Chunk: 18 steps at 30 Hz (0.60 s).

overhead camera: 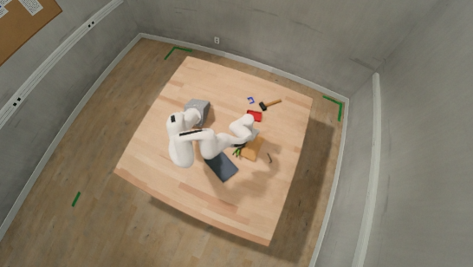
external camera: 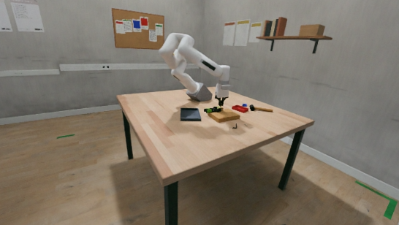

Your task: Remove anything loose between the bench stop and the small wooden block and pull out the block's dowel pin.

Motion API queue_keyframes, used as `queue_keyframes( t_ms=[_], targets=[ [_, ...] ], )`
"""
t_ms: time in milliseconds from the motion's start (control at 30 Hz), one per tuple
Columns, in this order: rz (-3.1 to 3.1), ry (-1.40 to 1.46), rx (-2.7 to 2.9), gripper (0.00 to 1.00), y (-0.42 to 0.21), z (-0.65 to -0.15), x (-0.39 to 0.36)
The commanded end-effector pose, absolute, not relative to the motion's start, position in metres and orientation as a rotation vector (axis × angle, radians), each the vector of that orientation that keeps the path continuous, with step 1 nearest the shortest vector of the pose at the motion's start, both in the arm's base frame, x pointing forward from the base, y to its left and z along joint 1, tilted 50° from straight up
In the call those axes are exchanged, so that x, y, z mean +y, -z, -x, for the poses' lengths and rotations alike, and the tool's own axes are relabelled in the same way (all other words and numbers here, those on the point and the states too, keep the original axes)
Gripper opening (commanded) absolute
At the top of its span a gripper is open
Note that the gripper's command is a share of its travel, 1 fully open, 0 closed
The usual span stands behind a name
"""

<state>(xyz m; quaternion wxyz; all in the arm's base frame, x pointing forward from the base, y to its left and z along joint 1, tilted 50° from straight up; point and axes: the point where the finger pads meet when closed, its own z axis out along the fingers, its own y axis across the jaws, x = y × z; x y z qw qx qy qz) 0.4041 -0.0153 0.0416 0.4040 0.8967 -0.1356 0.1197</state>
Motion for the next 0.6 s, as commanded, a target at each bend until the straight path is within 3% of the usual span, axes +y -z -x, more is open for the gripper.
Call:
queue_keyframes(
  t_ms=[0,567],
  targets=[
    [-2.271,-0.277,-0.283,0.0,-0.0424,-0.4051,-0.0143],
    [-2.279,-0.186,-0.085,0.0,-0.0425,-0.4051,-0.0141]
  ],
)
